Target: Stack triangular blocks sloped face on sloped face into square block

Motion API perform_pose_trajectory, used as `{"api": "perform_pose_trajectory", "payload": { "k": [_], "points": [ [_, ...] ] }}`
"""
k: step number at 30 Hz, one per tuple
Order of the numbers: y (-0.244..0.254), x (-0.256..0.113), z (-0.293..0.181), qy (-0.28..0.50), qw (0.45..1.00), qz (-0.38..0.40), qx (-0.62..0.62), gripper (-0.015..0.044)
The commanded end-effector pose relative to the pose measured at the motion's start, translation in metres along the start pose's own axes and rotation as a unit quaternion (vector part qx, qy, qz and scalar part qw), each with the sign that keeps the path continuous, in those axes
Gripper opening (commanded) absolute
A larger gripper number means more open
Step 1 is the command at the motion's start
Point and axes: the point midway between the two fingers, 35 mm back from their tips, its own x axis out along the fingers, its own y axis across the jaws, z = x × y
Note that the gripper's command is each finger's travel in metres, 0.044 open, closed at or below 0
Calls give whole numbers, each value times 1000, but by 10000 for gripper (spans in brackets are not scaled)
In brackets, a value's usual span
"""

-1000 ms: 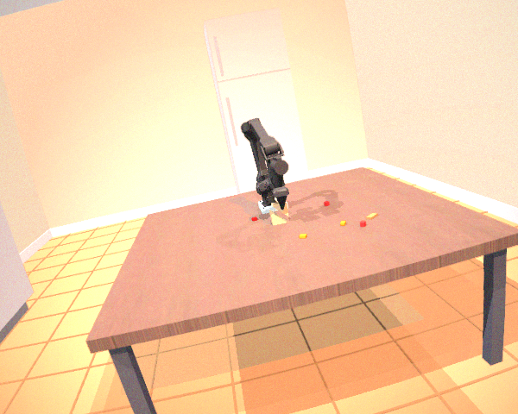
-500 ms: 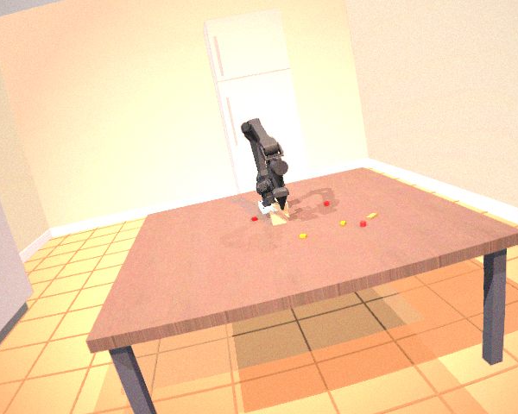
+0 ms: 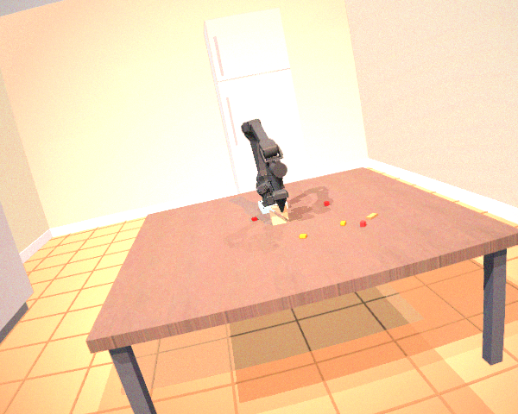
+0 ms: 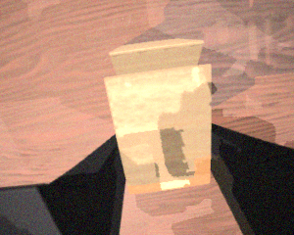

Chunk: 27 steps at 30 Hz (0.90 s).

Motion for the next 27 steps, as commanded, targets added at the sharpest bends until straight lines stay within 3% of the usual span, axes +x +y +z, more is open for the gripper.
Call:
{"api": "perform_pose_trajectory", "payload": {
  "k": [1,27],
  "points": [
    [-1,4,1,2,1000,-2,-2,0],
    [-1,12,5,1,1000,-2,-3,0]
  ]
}}
